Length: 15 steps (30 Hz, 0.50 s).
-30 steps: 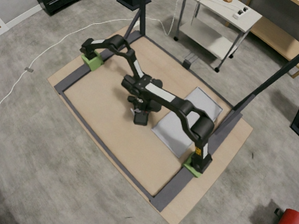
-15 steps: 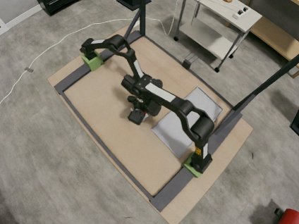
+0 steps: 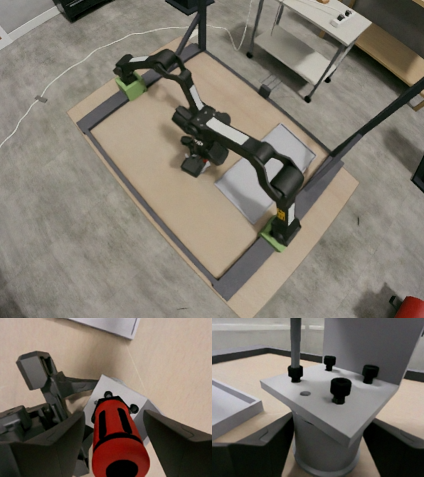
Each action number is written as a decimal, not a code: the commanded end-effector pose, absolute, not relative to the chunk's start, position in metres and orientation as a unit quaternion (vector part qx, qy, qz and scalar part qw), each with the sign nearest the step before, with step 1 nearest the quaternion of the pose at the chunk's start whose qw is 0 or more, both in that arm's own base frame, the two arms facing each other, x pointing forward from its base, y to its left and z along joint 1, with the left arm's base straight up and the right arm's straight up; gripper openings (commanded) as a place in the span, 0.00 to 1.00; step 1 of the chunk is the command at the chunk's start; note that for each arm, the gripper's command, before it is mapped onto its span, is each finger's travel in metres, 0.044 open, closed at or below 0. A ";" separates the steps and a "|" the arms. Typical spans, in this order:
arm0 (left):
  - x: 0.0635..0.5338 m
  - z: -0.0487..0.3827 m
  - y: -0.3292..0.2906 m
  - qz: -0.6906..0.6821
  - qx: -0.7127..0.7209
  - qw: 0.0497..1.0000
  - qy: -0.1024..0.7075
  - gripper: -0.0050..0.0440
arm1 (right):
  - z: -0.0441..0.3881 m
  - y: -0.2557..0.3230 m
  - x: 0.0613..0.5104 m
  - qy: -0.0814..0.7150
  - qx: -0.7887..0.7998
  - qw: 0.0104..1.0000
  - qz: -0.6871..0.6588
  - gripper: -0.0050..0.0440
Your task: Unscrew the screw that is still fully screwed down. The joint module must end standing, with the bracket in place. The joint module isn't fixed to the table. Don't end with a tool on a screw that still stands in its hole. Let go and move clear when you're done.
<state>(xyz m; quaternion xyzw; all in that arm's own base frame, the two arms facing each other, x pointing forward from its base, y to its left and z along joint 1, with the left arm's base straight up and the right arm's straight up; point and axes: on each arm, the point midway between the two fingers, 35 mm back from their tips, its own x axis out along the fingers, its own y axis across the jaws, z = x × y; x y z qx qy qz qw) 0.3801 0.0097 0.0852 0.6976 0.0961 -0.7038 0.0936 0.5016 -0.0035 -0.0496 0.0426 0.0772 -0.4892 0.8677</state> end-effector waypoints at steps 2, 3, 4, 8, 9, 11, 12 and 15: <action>0.384 0.097 0.010 -0.691 0.710 0.094 0.093 0.61 | -0.035 -0.004 0.508 0.064 0.056 0.868 -0.489 0.60; 0.384 0.097 0.010 -0.691 0.710 0.094 0.093 0.61 | -0.035 -0.004 0.508 0.064 0.056 0.868 -0.489 0.60; 0.384 0.097 0.010 -0.691 0.710 0.094 0.093 0.61 | -0.035 -0.004 0.508 0.064 0.056 0.868 -0.489 0.60; 0.384 0.097 0.010 -0.691 0.710 0.094 0.093 0.61 | -0.035 -0.004 0.508 0.064 0.056 0.868 -0.489 0.60; 0.384 0.097 0.010 -0.691 0.710 0.094 0.093 0.61 | -0.035 -0.004 0.508 0.064 0.056 0.868 -0.489 0.60; 0.386 0.097 0.010 -0.690 0.712 0.092 0.092 0.61 | -0.035 -0.004 0.508 0.064 0.056 0.868 -0.489 0.60; 0.386 0.098 0.010 -0.690 0.712 0.092 0.092 0.61 | -0.035 -0.004 0.508 0.064 0.056 0.868 -0.489 0.60; 0.386 0.099 0.010 -0.690 0.712 0.093 0.092 0.61 | -0.035 -0.004 0.508 0.064 0.056 0.868 -0.489 0.60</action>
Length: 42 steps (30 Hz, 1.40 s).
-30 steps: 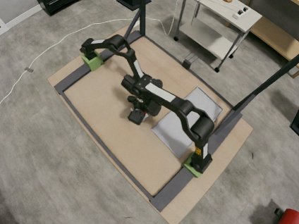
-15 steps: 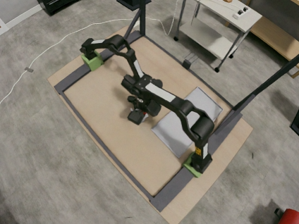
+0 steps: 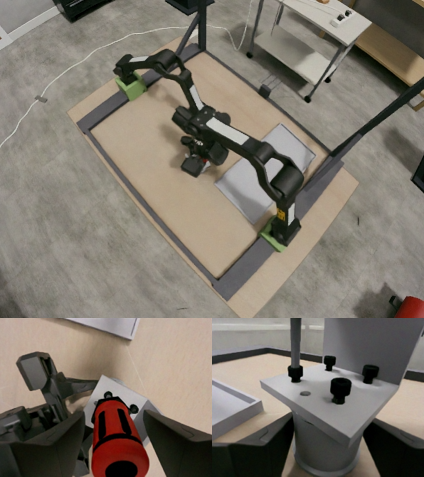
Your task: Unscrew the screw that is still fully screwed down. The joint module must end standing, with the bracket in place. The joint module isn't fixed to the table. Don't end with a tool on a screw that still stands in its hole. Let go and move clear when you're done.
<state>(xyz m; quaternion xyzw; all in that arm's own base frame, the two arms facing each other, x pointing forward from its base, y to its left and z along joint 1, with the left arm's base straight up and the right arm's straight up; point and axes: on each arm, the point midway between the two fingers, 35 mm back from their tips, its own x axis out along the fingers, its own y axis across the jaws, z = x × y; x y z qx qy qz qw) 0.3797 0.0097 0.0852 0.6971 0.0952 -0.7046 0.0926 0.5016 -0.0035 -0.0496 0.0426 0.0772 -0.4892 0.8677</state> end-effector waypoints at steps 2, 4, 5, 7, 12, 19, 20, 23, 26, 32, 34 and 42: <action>0.386 0.100 0.010 -0.689 0.713 0.093 0.092 0.61 | -0.035 -0.004 0.508 0.064 0.056 0.868 -0.489 0.60; 0.386 0.101 0.010 -0.688 0.713 0.093 0.092 0.61 | -0.035 -0.004 0.508 0.064 0.056 0.868 -0.489 0.60; 0.386 0.101 0.010 -0.688 0.714 0.093 0.092 0.61 | -0.035 -0.004 0.508 0.064 0.056 0.868 -0.489 0.60; 0.384 0.098 0.010 -0.691 0.710 0.094 0.093 0.61 | -0.035 -0.004 0.508 0.064 0.056 0.868 -0.489 0.60; 0.384 0.098 0.010 -0.691 0.710 0.094 0.093 0.61 | -0.035 -0.004 0.508 0.064 0.056 0.868 -0.489 0.60; 0.386 0.104 0.009 -0.687 0.715 0.093 0.092 0.61 | -0.035 -0.004 0.508 0.064 0.056 0.868 -0.489 0.60; 0.386 0.104 0.009 -0.687 0.715 0.093 0.092 0.61 | -0.035 -0.004 0.508 0.064 0.056 0.868 -0.489 0.60; 0.384 0.100 0.010 -0.691 0.710 0.094 0.093 0.61 | -0.035 -0.004 0.508 0.064 0.056 0.868 -0.489 0.60; 0.384 0.100 0.010 -0.691 0.710 0.094 0.093 0.61 | -0.035 -0.004 0.508 0.064 0.056 0.868 -0.489 0.60; 0.386 0.104 0.008 -0.687 0.715 0.094 0.092 0.61 | -0.035 -0.004 0.508 0.064 0.056 0.868 -0.489 0.60; 0.386 0.104 0.008 -0.687 0.715 0.094 0.093 0.61 | -0.035 -0.004 0.508 0.064 0.056 0.868 -0.489 0.60; 0.384 0.100 0.009 -0.691 0.710 0.094 0.093 0.61 | -0.035 -0.004 0.508 0.064 0.056 0.868 -0.489 0.60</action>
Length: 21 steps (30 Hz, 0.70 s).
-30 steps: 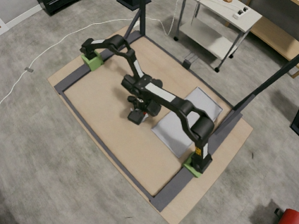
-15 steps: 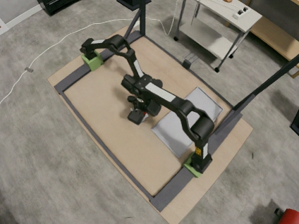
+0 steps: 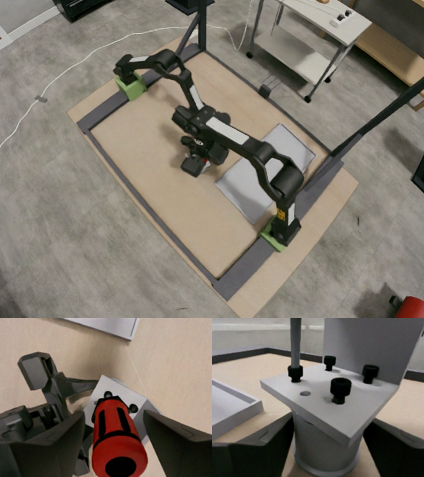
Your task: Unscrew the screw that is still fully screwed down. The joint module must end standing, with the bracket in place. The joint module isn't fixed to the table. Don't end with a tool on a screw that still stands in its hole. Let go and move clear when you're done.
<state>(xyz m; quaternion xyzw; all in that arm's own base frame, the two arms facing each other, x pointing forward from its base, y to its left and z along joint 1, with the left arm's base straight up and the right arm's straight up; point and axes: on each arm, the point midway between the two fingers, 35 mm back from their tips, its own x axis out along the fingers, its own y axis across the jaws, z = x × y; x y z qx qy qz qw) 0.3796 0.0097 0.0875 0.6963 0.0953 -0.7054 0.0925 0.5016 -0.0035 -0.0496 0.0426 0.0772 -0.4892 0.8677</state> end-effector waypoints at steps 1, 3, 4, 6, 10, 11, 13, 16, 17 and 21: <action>0.384 0.100 0.009 -0.691 0.710 0.094 0.093 0.61 | -0.035 -0.004 0.508 0.064 0.056 0.868 -0.489 0.60; 0.384 0.100 0.009 -0.691 0.710 0.094 0.093 0.61 | -0.035 -0.004 0.508 0.064 0.056 0.868 -0.489 0.60; 0.384 0.100 0.009 -0.691 0.710 0.094 0.093 0.61 | -0.035 -0.004 0.508 0.064 0.056 0.868 -0.489 0.60; 0.386 0.098 0.009 -0.695 0.707 0.097 0.089 0.61 | -0.035 -0.004 0.508 0.064 0.056 0.868 -0.489 0.60; 0.386 0.098 0.010 -0.699 0.703 0.101 0.085 0.61 | -0.035 -0.004 0.508 0.064 0.056 0.868 -0.489 0.60; 0.386 0.098 0.010 -0.700 0.702 0.102 0.084 0.61 | -0.035 -0.004 0.508 0.064 0.056 0.868 -0.489 0.60; 0.386 0.098 0.010 -0.701 0.700 0.105 0.082 0.61 | -0.035 -0.004 0.508 0.064 0.056 0.868 -0.489 0.60; 0.386 0.098 0.010 -0.704 0.698 0.108 0.079 0.61 | -0.035 -0.004 0.508 0.064 0.056 0.868 -0.489 0.60; 0.384 0.101 0.009 -0.702 0.700 0.107 0.080 0.61 | -0.035 -0.004 0.508 0.064 0.056 0.868 -0.489 0.60; 0.384 0.101 0.009 -0.702 0.700 0.107 0.080 0.61 | -0.035 -0.004 0.508 0.064 0.056 0.868 -0.489 0.60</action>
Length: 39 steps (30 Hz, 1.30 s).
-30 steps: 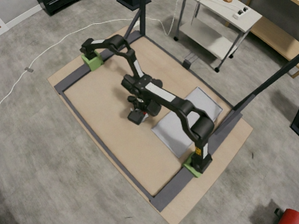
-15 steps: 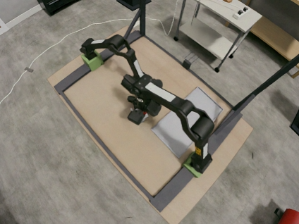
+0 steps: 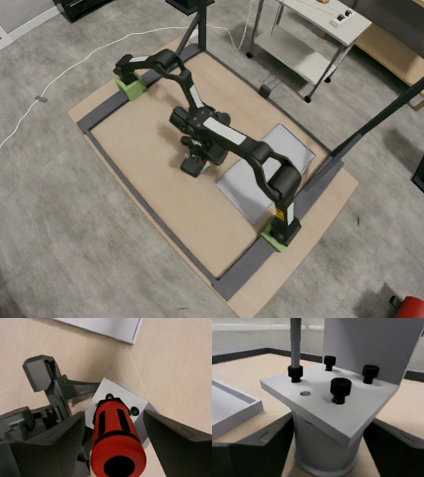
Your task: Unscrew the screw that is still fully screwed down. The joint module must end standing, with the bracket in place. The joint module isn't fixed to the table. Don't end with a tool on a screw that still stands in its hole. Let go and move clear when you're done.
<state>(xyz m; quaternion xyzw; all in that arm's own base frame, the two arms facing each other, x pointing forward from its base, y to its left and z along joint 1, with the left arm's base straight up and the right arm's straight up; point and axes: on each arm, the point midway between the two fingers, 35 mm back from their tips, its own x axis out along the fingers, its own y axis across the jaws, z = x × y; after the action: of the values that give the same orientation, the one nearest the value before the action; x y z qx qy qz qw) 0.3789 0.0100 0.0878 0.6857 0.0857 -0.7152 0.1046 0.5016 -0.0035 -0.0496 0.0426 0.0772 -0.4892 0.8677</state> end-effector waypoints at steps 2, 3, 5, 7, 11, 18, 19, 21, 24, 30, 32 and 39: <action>0.387 0.098 0.010 -0.705 0.697 0.109 0.078 0.61 | -0.035 -0.004 0.508 0.064 0.056 0.868 -0.489 0.60; 0.387 0.098 0.010 -0.705 0.697 0.109 0.077 0.61 | -0.035 -0.004 0.508 0.064 0.056 0.868 -0.489 0.60; 0.387 0.098 0.010 -0.705 0.696 0.111 0.076 0.61 | -0.035 -0.004 0.508 0.064 0.056 0.868 -0.489 0.60; 0.387 0.098 0.011 -0.706 0.695 0.112 0.075 0.61 | -0.035 -0.004 0.508 0.064 0.056 0.868 -0.489 0.60; 0.387 0.099 0.010 -0.706 0.695 0.114 0.073 0.61 | -0.035 -0.004 0.508 0.064 0.056 0.868 -0.489 0.60; 0.385 0.101 0.010 -0.705 0.696 0.113 0.075 0.37 | -0.035 -0.004 0.508 0.064 0.056 0.868 -0.489 0.60; 0.385 0.101 0.010 -0.705 0.696 0.113 0.075 0.37 | -0.035 -0.004 0.508 0.064 0.056 0.868 -0.489 0.60; 0.385 0.101 0.010 -0.705 0.696 0.113 0.075 0.37 | -0.035 -0.004 0.508 0.064 0.056 0.868 -0.489 0.60; 0.385 0.101 0.010 -0.705 0.696 0.113 0.075 0.37 | -0.035 -0.004 0.508 0.064 0.056 0.868 -0.489 0.60; 0.385 0.101 0.010 -0.705 0.696 0.113 0.075 0.37 | -0.035 -0.004 0.508 0.064 0.056 0.868 -0.489 0.60; 0.385 0.101 0.010 -0.705 0.696 0.113 0.075 0.37 | -0.035 -0.004 0.508 0.064 0.056 0.868 -0.489 0.60; 0.385 0.101 0.010 -0.705 0.696 0.113 0.075 0.37 | -0.035 -0.004 0.508 0.064 0.056 0.868 -0.489 0.60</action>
<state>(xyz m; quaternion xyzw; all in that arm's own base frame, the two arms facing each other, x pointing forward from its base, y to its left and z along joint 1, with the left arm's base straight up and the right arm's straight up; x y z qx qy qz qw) 0.3804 0.0092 0.0887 0.6825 0.0779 -0.7183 0.1104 0.5016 -0.0035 -0.0496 0.0426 0.0772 -0.4892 0.8677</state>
